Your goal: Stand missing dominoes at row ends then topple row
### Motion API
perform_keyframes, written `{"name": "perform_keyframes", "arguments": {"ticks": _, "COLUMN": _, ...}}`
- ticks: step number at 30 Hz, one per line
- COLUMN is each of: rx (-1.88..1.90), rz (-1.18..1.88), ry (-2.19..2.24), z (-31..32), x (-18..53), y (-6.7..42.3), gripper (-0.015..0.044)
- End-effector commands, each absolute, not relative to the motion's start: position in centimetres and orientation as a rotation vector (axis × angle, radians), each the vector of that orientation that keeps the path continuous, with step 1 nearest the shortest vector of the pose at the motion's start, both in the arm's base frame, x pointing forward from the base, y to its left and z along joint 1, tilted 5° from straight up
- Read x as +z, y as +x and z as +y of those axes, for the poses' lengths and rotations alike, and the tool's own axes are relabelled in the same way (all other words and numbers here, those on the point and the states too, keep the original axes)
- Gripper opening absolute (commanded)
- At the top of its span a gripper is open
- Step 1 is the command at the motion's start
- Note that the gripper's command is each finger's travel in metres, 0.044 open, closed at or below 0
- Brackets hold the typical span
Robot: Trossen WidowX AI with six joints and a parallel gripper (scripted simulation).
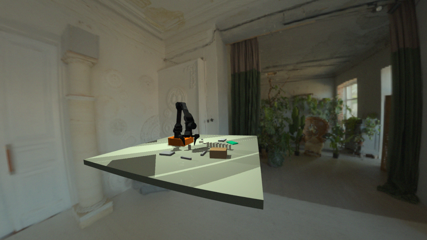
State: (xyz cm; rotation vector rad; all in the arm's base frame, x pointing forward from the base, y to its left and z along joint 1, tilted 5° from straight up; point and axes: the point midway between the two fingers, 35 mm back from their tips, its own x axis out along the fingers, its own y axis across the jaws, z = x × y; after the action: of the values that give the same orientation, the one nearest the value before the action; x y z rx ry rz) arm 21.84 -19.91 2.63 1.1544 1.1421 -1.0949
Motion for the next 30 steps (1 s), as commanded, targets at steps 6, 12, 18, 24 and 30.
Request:
{"name": "perform_keyframes", "arguments": {"ticks": 6, "rx": -1.097, "rz": 1.153, "ry": 1.164, "z": -19.68, "x": 0.84, "y": 21.79, "gripper": 0.044}}
{"name": "perform_keyframes", "arguments": {"ticks": 12, "rx": -1.097, "rz": 1.153, "ry": 1.164, "z": -19.68, "x": 0.73, "y": 21.8, "gripper": 0.0387}}
{"name": "perform_keyframes", "arguments": {"ticks": 18, "rx": -1.097, "rz": 1.153, "ry": 1.164, "z": -19.68, "x": 0.73, "y": 21.8, "gripper": 0.023}}
{"name": "perform_keyframes", "arguments": {"ticks": 24, "rx": -1.097, "rz": 1.153, "ry": 1.164, "z": -19.68, "x": 0.73, "y": 21.8, "gripper": 0.0107}}
{"name": "perform_keyframes", "arguments": {"ticks": 30, "rx": -1.097, "rz": 1.153, "ry": 1.164, "z": -19.68, "x": 0.73, "y": 21.8, "gripper": 0.0107}}
